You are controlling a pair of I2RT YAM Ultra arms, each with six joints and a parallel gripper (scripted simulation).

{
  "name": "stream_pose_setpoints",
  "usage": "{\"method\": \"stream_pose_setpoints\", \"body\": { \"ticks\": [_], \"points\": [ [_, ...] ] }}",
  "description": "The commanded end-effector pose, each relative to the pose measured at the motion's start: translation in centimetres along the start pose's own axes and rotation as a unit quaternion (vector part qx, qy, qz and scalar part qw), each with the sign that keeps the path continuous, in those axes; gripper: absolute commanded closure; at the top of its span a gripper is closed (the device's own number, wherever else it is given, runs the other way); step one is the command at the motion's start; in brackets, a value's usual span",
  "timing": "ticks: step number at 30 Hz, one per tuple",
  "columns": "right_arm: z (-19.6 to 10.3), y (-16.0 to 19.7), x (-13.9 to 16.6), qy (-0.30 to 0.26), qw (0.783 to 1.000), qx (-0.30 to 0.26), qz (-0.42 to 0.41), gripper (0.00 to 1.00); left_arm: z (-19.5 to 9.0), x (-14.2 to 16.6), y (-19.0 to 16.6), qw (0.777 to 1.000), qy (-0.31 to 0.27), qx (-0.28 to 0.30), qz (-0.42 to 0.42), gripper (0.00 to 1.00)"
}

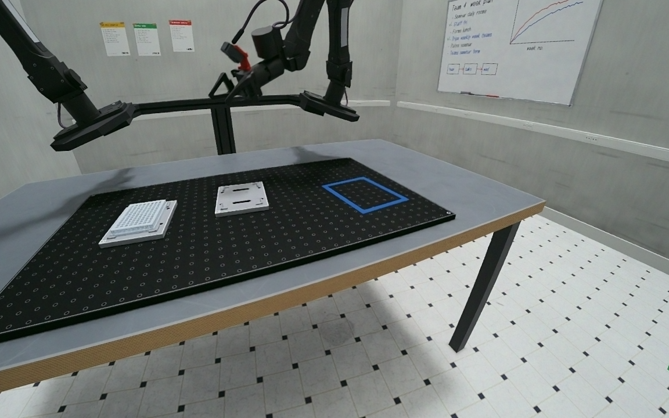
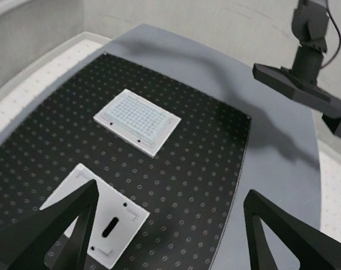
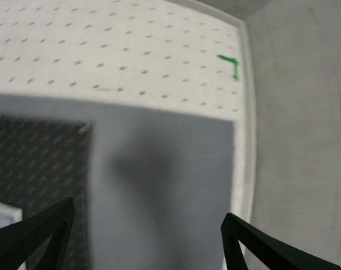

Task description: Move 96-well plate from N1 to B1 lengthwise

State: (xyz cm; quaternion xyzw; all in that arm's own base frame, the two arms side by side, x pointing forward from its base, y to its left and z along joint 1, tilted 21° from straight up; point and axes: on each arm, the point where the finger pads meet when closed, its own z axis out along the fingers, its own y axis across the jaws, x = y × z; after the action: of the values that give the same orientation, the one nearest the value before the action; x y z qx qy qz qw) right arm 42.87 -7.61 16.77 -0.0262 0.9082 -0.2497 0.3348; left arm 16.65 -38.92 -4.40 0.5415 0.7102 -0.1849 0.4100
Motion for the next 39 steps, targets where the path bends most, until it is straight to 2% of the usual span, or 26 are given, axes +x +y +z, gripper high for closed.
{"method": "stream_pose_setpoints", "body": {
  "ticks": [1, 5, 10, 12, 20, 31, 39],
  "points": [
    [-1.9, 4.7, 1.9, -0.038, 0.998, -0.050, 0.019, 0.00, -2.2, -1.0, -0.5, 0.998, -0.010, -0.028, 0.063, 0.00],
    [-2.1, 10.1, 6.8, -0.021, 0.995, -0.099, 0.006, 0.00, -3.5, -1.5, -1.2, 0.996, -0.019, -0.029, 0.083, 0.00],
    [-2.6, 17.9, 14.6, 0.013, 0.985, -0.169, -0.027, 0.00, -4.3, -1.8, -1.8, 0.995, -0.026, -0.024, 0.092, 0.00],
    [-2.6, 17.9, 14.6, 0.013, 0.985, -0.169, -0.027, 0.00, -4.3, -1.8, -1.8, 0.995, -0.026, -0.024, 0.092, 0.00],
    [-3.3, 23.3, 20.7, 0.041, 0.973, -0.218, -0.064, 0.00, -4.4, -1.8, -1.9, 0.995, -0.027, -0.021, 0.091, 0.00],
    [-3.4, 24.6, 23.6, 0.064, 0.967, -0.224, -0.098, 0.00, -4.1, -1.9, -1.8, 0.996, -0.027, -0.022, 0.087, 0.00],
    [-3.4, 24.6, 23.7, 0.064, 0.967, -0.224, -0.099, 0.00, -4.1, -1.9, -1.8, 0.996, -0.027, -0.022, 0.087, 0.00]
  ]
}}
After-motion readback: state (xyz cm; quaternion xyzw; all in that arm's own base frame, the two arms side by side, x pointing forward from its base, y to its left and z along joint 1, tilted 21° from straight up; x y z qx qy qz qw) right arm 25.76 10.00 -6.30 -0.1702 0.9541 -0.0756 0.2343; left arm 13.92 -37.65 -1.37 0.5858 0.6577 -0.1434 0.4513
